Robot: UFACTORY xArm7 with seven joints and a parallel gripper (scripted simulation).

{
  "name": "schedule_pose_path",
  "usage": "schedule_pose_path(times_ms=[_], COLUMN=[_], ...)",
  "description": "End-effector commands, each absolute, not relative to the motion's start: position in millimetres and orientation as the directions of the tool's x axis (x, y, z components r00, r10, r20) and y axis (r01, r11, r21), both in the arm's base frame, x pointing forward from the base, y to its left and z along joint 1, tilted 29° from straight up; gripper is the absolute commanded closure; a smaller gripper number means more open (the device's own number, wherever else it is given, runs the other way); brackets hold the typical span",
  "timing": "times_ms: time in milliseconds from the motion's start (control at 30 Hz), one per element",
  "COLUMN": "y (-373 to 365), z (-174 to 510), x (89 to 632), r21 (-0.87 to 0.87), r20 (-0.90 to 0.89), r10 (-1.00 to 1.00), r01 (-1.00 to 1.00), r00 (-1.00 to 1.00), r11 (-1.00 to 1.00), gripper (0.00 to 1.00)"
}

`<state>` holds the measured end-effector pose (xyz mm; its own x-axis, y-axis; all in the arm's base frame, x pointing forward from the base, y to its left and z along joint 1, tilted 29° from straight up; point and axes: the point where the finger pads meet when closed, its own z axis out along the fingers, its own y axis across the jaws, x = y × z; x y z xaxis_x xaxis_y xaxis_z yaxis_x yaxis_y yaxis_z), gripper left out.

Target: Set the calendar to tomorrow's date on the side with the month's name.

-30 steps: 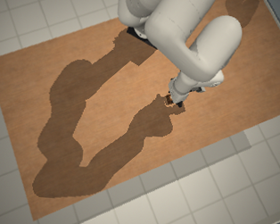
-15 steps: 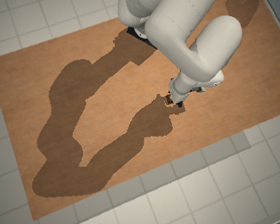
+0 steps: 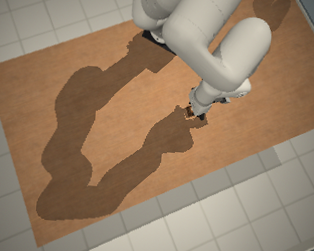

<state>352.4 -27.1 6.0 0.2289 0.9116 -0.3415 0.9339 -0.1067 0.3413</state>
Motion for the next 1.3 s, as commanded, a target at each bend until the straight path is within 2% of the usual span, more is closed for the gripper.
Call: schedule_pose_path(times_ms=[0, 1267], y=[-26.3, -37.4], z=[6.3, -18.3], x=[353.0, 360.8], r21=[0.342, 0.342], r20=[-0.34, -0.34], r10=[0.912, 0.912], r01=[0.934, 0.934], r00=[0.228, 0.228], r11=[-0.106, -0.106], gripper=[0.51, 0.51])
